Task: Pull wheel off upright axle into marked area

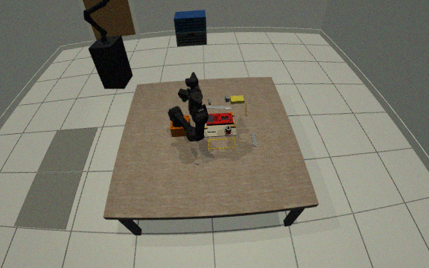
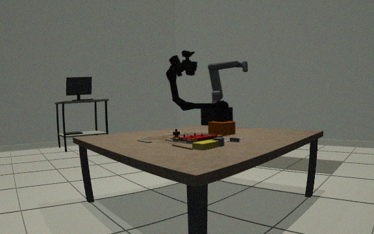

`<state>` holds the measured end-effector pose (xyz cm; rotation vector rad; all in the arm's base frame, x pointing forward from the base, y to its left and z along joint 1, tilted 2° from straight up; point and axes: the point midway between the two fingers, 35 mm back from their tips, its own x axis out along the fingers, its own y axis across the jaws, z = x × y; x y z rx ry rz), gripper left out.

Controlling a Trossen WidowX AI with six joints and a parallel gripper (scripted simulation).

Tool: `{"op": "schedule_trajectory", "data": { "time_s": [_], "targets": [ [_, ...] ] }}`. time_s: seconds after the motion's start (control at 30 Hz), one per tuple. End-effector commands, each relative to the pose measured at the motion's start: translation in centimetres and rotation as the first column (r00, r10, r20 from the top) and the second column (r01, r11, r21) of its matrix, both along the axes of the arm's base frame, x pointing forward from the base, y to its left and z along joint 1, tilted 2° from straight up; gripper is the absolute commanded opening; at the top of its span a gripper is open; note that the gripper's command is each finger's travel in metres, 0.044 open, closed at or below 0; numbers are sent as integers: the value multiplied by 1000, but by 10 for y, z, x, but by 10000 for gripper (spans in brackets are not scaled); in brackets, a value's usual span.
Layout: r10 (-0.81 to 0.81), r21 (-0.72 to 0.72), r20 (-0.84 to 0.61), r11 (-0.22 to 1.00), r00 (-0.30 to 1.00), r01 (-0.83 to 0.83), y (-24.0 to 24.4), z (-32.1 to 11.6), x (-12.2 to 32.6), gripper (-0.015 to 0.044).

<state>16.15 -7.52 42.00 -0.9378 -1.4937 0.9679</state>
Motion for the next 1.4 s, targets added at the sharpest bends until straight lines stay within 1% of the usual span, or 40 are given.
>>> {"op": "schedule_trajectory", "data": {
  "time_s": [0.0,0.1,0.3,0.37,0.5,0.63,0.73,0.83,1.0,1.17,1.3,1.37],
  "targets": [
    [-1,-4,-4,1000,1000,1,0,1,-2,374],
    [-23,-63,-65,998,998,19,7,13,-24,300],
    [-119,-215,-243,974,963,66,40,35,-72,300],
    [-140,-242,-285,968,948,70,49,36,-83,300],
    [-193,-295,-356,952,914,86,67,40,-95,300],
    [-293,-377,-471,920,832,111,100,42,-108,300],
    [-416,-478,-450,860,790,181,132,32,-108,300],
    [-474,-515,-506,836,720,189,150,29,-108,300],
    [-566,-570,-595,798,570,197,180,22,-103,300],
    [-665,-634,-686,745,295,207,220,4,-83,300],
    [-694,-672,-719,709,38,216,246,-16,-58,300],
    [-700,-685,-713,689,-26,237,251,-23,-44,300]
  ]
}}
